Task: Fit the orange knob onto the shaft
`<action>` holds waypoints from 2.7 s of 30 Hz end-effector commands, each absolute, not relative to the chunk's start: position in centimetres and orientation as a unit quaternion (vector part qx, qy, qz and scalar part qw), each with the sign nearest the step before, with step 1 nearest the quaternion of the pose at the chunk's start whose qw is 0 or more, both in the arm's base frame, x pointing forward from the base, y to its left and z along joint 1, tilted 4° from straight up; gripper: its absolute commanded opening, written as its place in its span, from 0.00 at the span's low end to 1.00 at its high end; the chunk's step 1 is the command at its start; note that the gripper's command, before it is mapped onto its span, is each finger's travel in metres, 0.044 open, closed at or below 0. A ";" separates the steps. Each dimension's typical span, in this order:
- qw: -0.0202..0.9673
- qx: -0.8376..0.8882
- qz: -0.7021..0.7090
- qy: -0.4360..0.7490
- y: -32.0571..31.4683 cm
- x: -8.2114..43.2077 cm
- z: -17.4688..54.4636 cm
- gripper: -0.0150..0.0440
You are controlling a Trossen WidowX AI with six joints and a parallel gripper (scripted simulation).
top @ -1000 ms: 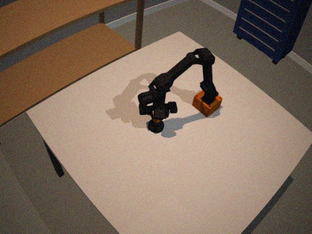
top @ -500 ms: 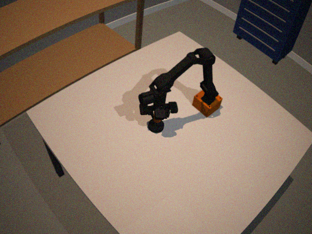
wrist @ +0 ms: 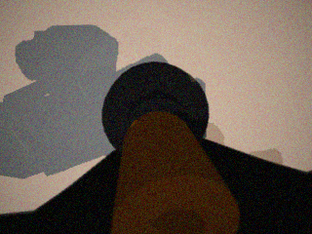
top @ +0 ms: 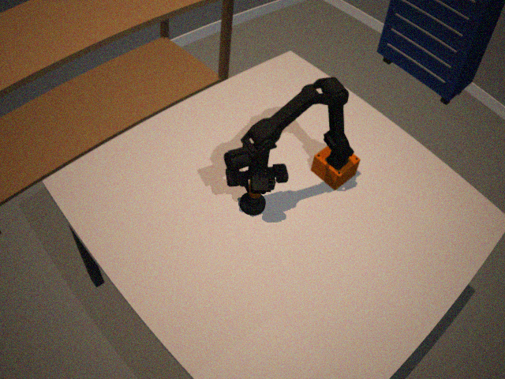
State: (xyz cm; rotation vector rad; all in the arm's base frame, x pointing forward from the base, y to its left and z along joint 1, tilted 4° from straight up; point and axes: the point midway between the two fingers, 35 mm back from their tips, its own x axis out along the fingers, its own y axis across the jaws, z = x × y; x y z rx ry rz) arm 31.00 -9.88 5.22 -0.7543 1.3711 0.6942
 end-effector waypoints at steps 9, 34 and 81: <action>0.623 -0.397 0.362 0.568 -10.0 31.7 5.4 0.25; 0.580 -0.457 0.417 0.530 -9.9 31.2 5.7 0.25; 0.527 -0.518 0.472 0.481 -10.0 31.4 5.7 0.25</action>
